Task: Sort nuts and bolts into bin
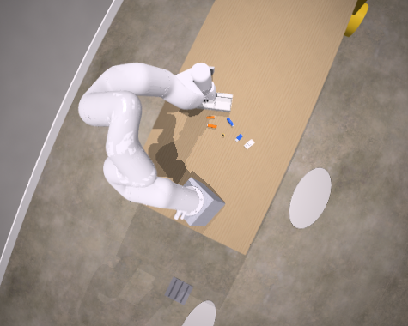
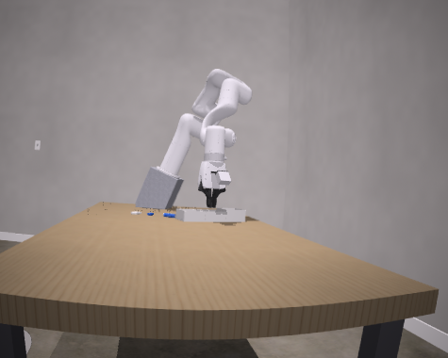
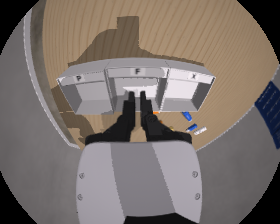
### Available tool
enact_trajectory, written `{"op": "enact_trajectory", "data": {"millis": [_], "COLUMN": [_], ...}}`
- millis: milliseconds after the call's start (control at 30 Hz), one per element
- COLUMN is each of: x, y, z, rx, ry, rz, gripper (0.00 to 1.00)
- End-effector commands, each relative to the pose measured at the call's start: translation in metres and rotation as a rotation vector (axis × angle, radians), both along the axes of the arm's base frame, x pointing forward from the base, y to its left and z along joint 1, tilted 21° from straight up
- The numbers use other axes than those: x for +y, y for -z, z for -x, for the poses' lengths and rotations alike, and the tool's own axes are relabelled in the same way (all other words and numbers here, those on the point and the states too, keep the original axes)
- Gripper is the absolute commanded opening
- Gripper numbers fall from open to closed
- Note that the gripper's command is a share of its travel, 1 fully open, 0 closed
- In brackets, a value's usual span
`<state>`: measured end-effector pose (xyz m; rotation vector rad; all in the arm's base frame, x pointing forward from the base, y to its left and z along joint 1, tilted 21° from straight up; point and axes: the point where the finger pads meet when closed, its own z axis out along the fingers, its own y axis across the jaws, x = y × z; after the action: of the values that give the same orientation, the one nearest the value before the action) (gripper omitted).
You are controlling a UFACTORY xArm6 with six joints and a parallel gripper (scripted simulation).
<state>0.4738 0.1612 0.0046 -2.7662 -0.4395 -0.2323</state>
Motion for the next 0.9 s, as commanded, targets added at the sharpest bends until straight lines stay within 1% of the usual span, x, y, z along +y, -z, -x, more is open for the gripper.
{"op": "enact_trajectory", "data": {"millis": [0, 100, 333, 867], "x": [0.004, 0.005, 0.012, 0.012], "y": [0.01, 0.012, 0.03, 0.03], "z": [-0.003, -0.004, -0.006, -0.006], "rx": [-0.005, -0.005, -0.005, -0.005], "ry": [0.001, 0.001, 0.001, 0.001], "rz": [-0.002, -0.002, -0.002, -0.002], "gripper": [0.07, 0.07, 0.07, 0.07]}}
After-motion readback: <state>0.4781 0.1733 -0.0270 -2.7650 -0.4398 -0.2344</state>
